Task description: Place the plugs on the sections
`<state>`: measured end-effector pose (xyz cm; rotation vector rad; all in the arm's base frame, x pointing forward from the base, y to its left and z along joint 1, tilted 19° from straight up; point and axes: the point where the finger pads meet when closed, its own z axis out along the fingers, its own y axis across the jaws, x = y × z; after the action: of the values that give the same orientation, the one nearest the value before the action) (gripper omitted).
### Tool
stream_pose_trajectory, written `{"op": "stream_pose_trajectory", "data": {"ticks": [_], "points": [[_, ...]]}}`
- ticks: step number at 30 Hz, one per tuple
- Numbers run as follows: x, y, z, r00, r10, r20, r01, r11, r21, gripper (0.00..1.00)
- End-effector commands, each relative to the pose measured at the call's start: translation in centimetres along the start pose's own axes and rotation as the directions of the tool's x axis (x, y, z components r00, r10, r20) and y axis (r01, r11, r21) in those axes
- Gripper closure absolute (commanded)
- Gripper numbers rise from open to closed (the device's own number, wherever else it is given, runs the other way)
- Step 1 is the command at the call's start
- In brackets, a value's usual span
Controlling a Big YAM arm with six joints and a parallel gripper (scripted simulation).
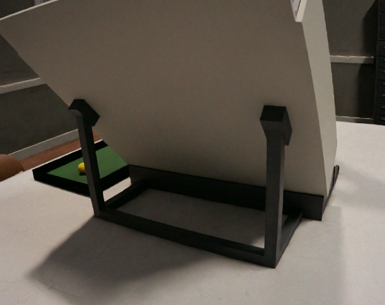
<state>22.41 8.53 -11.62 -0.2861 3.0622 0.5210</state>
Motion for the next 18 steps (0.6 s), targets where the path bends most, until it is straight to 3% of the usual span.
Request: {"op": "stream_pose_trajectory", "data": {"ticks": [1, 18], "points": [[-0.16, 0.19, 0.41, 1.0, -0.003, 0.001, 0.003, 1.0, 0.002, 1.0], [-0.33, 0.12, 0.25, 1.0, -0.002, 0.008, 0.002, 1.0, 0.002, 1.0]]}}
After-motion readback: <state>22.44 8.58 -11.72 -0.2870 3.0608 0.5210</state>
